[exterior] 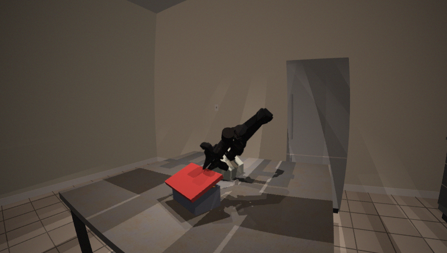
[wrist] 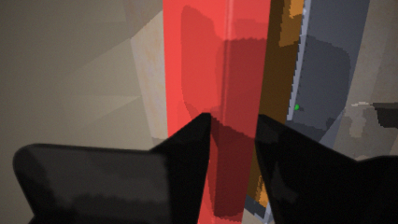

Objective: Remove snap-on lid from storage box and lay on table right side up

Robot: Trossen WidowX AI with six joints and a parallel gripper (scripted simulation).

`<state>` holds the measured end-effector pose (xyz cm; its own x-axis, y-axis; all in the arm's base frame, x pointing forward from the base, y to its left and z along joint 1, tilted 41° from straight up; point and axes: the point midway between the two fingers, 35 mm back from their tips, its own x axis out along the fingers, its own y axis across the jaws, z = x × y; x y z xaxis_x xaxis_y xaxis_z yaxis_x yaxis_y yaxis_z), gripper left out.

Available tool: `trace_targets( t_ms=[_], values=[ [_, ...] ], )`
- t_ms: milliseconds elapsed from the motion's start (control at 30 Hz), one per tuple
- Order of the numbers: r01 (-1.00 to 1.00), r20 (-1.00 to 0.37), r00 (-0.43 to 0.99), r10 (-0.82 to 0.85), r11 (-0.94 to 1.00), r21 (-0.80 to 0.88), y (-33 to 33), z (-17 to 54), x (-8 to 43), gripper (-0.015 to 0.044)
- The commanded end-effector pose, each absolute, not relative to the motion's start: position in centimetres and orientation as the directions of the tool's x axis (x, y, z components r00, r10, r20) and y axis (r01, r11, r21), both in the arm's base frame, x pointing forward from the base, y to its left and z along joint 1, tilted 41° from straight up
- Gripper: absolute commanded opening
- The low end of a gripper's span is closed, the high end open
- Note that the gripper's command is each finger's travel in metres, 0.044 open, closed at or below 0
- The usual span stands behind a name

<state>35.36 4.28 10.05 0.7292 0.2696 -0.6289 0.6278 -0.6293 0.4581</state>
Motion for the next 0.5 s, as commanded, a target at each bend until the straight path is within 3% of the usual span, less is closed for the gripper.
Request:
trace_targets(
  t_ms=[0,467],
  values=[
    [0.622,-0.622,0.735,0.268,-0.63,0.464,3.7,10.7,35.8,0.0],
    [0.622,-0.622,0.736,0.267,-0.629,0.465,2.3,11.9,36.8,0.0]
  ],
)
